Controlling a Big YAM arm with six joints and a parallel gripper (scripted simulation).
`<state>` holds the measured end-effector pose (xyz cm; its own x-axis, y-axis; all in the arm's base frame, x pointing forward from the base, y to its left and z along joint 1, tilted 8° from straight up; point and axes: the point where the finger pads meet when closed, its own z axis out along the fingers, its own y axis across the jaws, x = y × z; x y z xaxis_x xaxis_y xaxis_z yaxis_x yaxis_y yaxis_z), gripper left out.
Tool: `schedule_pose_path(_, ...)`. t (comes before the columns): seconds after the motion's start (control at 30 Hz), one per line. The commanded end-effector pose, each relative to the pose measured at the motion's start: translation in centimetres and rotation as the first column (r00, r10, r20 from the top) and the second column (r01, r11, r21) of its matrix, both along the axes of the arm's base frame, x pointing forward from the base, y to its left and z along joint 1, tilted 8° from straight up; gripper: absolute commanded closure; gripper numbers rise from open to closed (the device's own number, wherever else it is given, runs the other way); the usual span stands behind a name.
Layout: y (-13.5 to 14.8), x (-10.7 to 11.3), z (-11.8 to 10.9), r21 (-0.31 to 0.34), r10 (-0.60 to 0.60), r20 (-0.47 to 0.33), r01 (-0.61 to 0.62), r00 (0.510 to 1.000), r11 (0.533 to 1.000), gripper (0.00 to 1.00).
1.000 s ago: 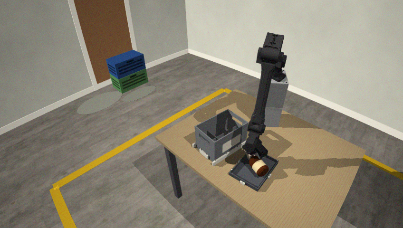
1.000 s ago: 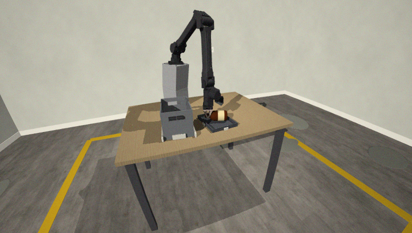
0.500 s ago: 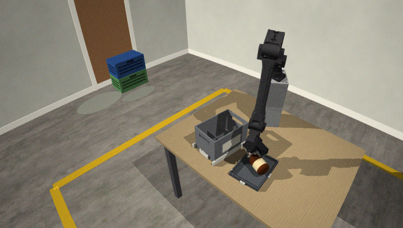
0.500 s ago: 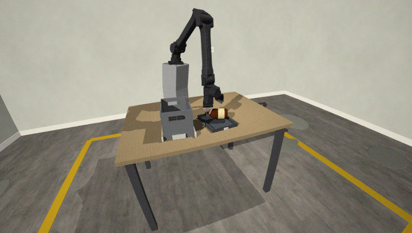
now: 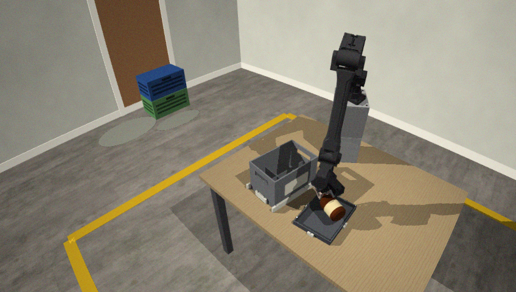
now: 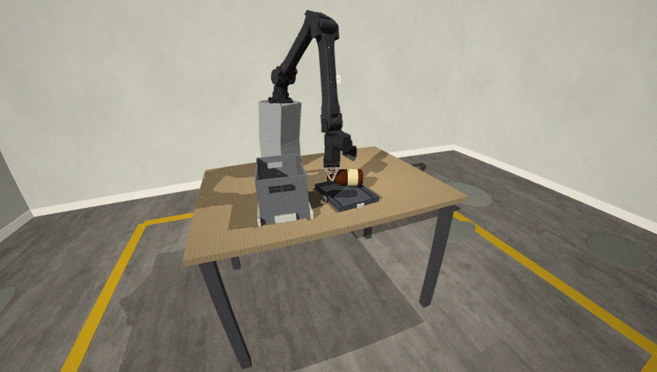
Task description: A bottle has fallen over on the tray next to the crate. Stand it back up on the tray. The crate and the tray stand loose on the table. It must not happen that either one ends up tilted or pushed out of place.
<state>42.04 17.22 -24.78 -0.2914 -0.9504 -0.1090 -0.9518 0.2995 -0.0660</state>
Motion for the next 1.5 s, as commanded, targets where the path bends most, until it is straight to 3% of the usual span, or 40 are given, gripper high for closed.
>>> schedule_pose_path(0.0,-0.1,1.2,2.2,0.012,0.001,0.027,-0.001,1.000,1.000,1.00)
schedule_pose_path(1.23,-0.7,0.5,7.7,0.012,0.000,0.026,0.000,1.000,1.000,1.00)
schedule_pose_path(1.27,-0.4,1.2,8.2,0.018,0.001,0.040,-0.002,0.999,1.000,1.00)
schedule_pose_path(1.47,-0.8,0.3,8.9,0.013,0.000,0.026,0.000,1.000,1.000,1.00)
